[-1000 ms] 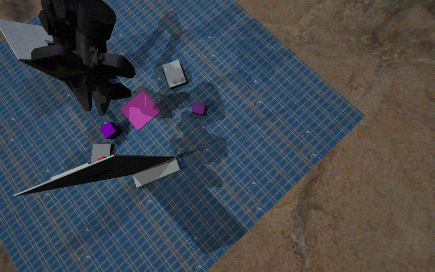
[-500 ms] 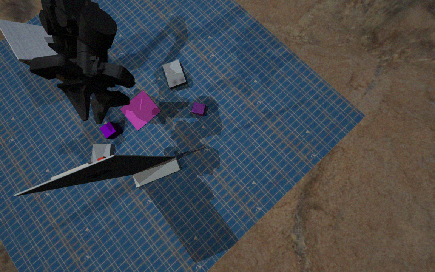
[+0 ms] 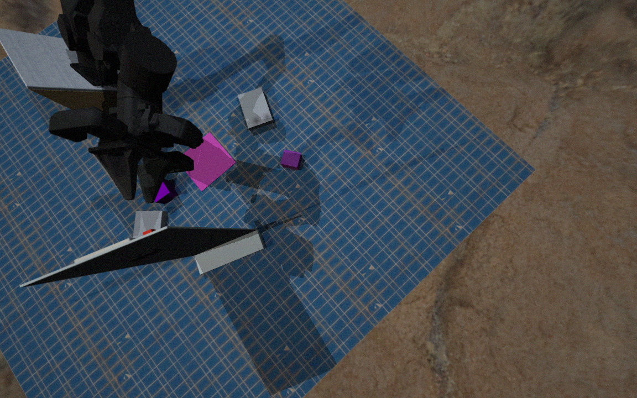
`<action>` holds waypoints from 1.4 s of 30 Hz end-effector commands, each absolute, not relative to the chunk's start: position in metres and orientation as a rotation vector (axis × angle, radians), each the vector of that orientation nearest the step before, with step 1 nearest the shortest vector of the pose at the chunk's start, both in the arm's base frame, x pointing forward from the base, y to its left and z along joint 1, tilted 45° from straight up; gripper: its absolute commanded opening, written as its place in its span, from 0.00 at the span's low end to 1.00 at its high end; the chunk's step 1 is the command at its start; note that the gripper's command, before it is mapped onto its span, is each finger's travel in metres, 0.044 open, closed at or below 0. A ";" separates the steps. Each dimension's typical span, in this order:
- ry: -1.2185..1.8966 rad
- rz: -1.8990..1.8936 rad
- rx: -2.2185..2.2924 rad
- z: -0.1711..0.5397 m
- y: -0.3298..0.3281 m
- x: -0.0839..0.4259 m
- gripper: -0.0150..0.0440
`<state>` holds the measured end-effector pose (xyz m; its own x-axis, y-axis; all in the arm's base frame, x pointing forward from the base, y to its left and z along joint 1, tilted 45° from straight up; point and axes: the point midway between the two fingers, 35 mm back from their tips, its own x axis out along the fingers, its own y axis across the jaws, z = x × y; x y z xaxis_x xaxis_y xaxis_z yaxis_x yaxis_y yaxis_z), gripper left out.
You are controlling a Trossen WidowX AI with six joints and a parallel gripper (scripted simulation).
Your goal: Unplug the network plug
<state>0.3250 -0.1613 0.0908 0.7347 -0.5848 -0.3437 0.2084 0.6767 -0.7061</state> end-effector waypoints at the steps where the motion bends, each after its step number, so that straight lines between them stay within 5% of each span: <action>1: 0.590 -0.476 -0.698 0.092 -0.164 0.330 0.52; 42: 0.587 -0.478 -0.699 0.082 -0.189 0.379 0.52</action>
